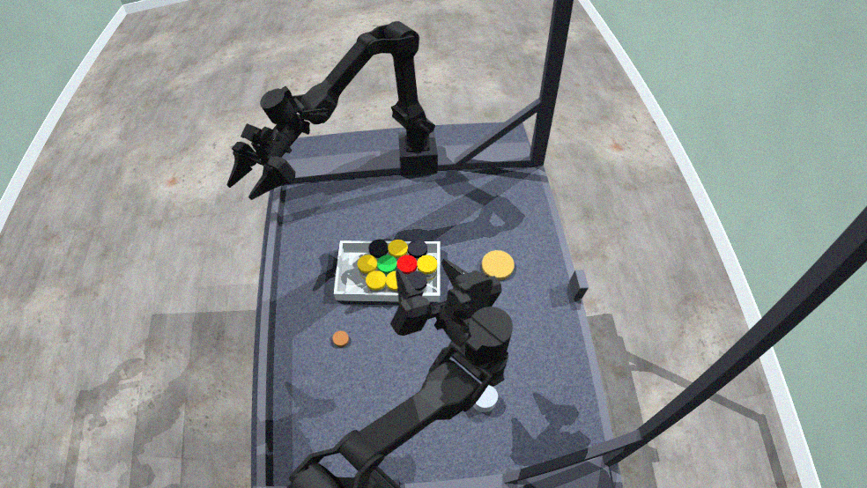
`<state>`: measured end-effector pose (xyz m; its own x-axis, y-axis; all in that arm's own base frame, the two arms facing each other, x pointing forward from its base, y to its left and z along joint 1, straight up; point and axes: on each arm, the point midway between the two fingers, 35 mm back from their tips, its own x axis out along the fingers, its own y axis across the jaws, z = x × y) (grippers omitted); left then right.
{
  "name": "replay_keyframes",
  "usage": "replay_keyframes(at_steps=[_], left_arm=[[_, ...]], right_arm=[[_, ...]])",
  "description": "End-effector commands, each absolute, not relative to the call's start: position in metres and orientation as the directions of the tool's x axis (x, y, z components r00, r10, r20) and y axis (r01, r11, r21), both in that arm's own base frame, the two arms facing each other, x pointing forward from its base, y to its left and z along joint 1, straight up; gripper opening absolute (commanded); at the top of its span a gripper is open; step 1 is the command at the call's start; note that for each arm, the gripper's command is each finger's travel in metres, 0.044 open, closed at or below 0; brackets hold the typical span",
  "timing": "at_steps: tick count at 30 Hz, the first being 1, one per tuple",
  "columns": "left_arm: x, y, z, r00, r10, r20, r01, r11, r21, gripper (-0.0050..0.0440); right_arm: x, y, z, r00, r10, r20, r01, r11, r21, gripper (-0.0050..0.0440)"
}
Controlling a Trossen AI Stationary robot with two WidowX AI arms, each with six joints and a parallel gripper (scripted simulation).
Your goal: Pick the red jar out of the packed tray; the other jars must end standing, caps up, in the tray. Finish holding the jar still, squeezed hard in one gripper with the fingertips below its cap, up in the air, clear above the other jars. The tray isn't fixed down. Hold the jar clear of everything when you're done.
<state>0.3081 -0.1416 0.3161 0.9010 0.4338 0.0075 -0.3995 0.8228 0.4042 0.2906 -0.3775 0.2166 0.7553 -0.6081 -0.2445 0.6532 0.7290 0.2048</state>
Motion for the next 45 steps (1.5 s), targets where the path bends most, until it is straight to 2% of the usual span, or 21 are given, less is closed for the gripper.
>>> replay_keyframes(at_steps=[1, 18, 24, 32, 34, 38, 45], left_arm=[[0.307, -0.14, 0.325, 0.901, 0.433, 0.015, -0.407, 0.833, 0.376, 0.044], [0.307, -0.14, 0.325, 0.901, 0.433, 0.015, -0.407, 0.833, 0.376, 0.044], [0.31, -0.151, 0.327, 0.919, 0.395, -0.002, -0.371, 0.863, 0.343, 0.044], [0.314, -0.168, 0.325, 0.949, 0.307, -0.072, -0.281, 0.927, 0.247, 0.044], [0.314, -0.168, 0.325, 0.949, 0.307, -0.072, -0.281, 0.927, 0.247, 0.044], [0.313, -0.175, 0.322, 0.957, 0.263, -0.124, -0.238, 0.953, 0.19, 0.044], [0.307, -0.182, 0.316, 0.954, 0.208, -0.214, -0.192, 0.977, 0.095, 0.044]], right_arm=[[0.291, -0.377, 0.232, 0.76, -0.614, -0.211, 0.649, 0.736, 0.193, 0.044], [0.291, -0.377, 0.232, 0.76, -0.614, -0.211, 0.649, 0.736, 0.193, 0.044], [0.29, -0.357, 0.225, 0.771, -0.582, -0.258, 0.629, 0.759, 0.168, 0.0296], [0.287, -0.277, 0.188, 0.755, -0.446, -0.481, 0.54, 0.839, 0.07, 0.0104], [0.287, -0.277, 0.188, 0.755, -0.446, -0.481, 0.54, 0.839, 0.07, 0.0104], [0.288, -0.233, 0.168, 0.718, -0.365, -0.593, 0.474, 0.88, 0.033, 0.0008], [0.291, -0.147, 0.127, 0.579, -0.201, -0.79, 0.325, 0.946, -0.002, 0.0]])
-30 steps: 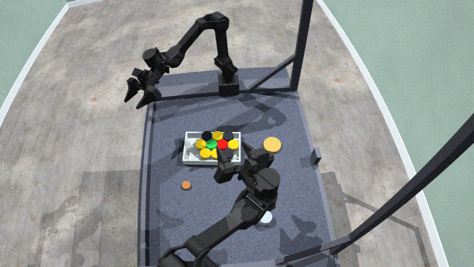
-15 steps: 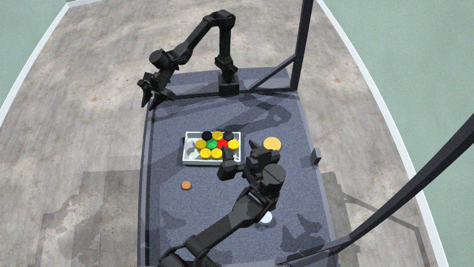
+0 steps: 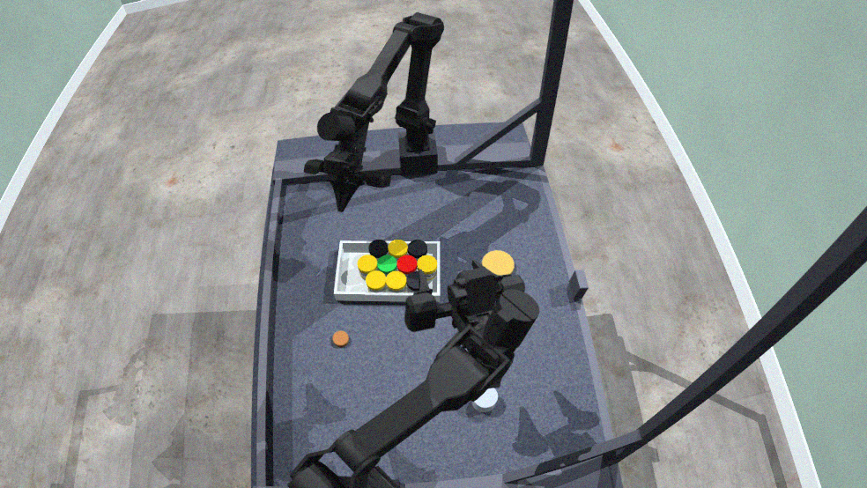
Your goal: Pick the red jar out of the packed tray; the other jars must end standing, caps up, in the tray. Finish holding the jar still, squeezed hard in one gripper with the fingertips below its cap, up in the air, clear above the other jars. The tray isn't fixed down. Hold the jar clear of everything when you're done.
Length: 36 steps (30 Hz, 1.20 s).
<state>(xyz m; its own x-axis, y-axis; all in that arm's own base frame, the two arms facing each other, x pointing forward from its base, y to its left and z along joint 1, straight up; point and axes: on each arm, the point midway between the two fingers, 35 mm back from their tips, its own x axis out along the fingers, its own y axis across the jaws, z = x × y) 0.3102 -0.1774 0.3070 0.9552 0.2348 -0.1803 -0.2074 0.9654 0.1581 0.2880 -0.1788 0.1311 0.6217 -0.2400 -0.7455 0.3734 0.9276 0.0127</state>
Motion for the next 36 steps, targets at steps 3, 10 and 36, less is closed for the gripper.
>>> replay_keyframes(at_steps=[3, 10, 36], left_arm=[[0.304, -0.183, 0.313, 0.947, 0.19, -0.258, -0.182, 0.982, 0.054, 0.044], [0.296, -0.185, 0.309, 0.922, 0.167, -0.348, -0.184, 0.983, -0.018, 0.044], [0.293, -0.188, 0.306, 0.896, 0.17, -0.41, -0.201, 0.979, -0.033, 0.044]], right_arm=[[0.296, -0.118, 0.117, 0.518, -0.151, -0.842, 0.267, 0.964, -0.009, 0.0], [0.298, -0.075, 0.098, 0.42, -0.087, -0.903, 0.186, 0.982, -0.008, -0.0001], [0.321, -0.051, 0.082, 0.307, -0.044, -0.951, 0.13, 0.992, -0.004, -0.005]])
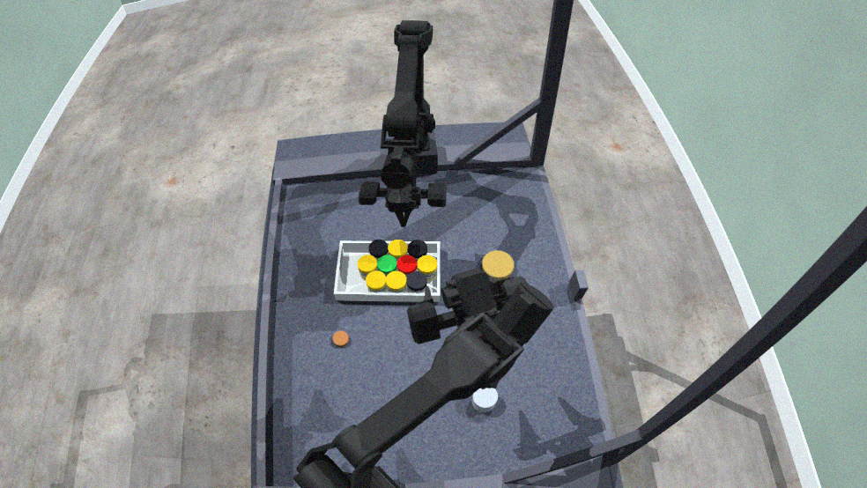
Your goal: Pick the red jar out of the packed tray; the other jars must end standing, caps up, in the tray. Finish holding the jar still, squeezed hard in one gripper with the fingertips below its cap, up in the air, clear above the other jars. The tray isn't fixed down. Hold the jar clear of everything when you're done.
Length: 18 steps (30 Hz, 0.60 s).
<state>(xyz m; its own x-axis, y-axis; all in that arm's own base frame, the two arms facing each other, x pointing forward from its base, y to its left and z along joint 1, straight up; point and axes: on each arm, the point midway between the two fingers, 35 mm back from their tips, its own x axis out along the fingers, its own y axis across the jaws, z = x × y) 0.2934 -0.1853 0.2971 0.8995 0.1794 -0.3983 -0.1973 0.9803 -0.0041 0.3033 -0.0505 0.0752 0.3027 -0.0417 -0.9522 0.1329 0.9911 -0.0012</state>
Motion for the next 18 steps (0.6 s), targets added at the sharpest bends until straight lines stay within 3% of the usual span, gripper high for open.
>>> replay_keyframes(at_steps=[1, 18], left_arm=[[0.292, -0.189, 0.306, 0.889, 0.172, -0.425, -0.206, 0.978, -0.035, 0.044], [0.274, -0.188, 0.301, 0.757, 0.246, -0.605, -0.329, 0.944, -0.028, 0.044]], right_arm=[[0.327, -0.051, 0.08, 0.292, -0.042, -0.955, 0.127, 0.992, -0.005, -0.005], [0.42, -0.055, 0.057, 0.075, -0.012, -0.997, 0.096, 0.995, -0.005, -0.005]])
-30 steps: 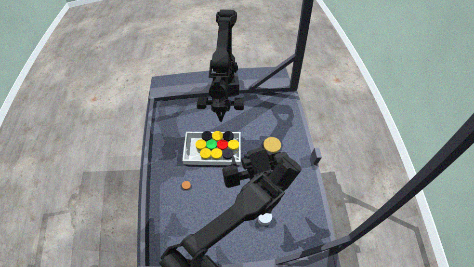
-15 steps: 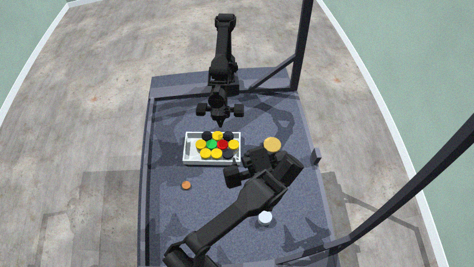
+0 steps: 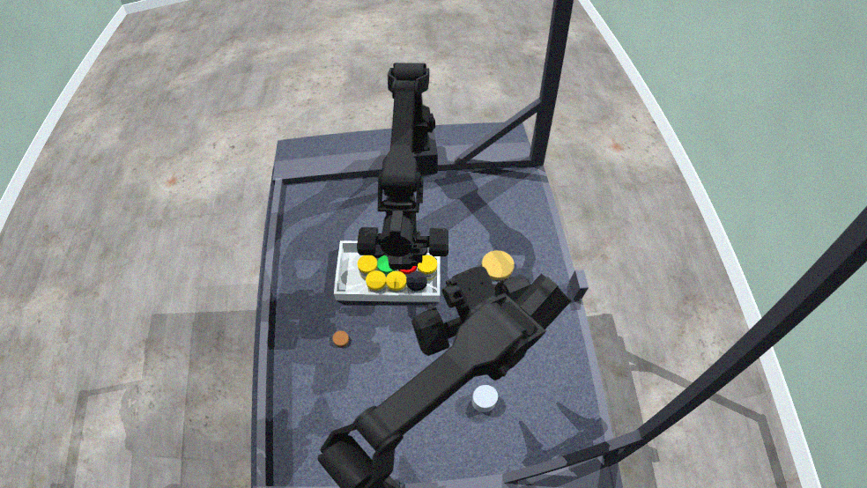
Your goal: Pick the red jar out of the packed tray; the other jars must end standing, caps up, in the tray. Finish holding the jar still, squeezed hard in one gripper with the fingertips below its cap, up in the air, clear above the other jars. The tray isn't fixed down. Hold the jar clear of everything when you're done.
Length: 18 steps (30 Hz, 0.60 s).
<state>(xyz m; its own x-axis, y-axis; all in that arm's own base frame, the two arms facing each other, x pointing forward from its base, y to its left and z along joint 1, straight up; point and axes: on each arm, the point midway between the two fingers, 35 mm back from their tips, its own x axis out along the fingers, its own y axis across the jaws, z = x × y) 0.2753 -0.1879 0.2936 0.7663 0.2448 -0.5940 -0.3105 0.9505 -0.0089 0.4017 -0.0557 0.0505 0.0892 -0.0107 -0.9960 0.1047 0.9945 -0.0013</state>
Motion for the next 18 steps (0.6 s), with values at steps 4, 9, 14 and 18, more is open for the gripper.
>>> replay_keyframes(at_steps=[4, 9, 14, 18], left_arm=[[0.274, -0.187, 0.301, 0.753, 0.251, -0.608, -0.334, 0.942, -0.025, 0.044], [0.273, -0.187, 0.3, 0.751, 0.255, -0.609, -0.335, 0.942, -0.018, 0.044], [0.272, -0.185, 0.301, 0.754, 0.253, -0.607, -0.334, 0.942, -0.022, 0.044], [0.272, -0.185, 0.301, 0.754, 0.253, -0.607, -0.334, 0.942, -0.022, 0.044]], right_arm=[[0.426, -0.056, 0.052, 0.053, -0.009, -0.999, 0.095, 0.995, -0.004, -0.005], [0.435, -0.057, 0.05, 0.029, -0.006, -1.0, 0.093, 0.996, -0.004, -0.005], [0.438, -0.057, 0.049, 0.022, -0.005, -1.0, 0.093, 0.996, -0.003, -0.005], [0.436, -0.056, 0.044, 0.013, -0.004, -1.0, 0.093, 0.996, -0.003, -0.005]])
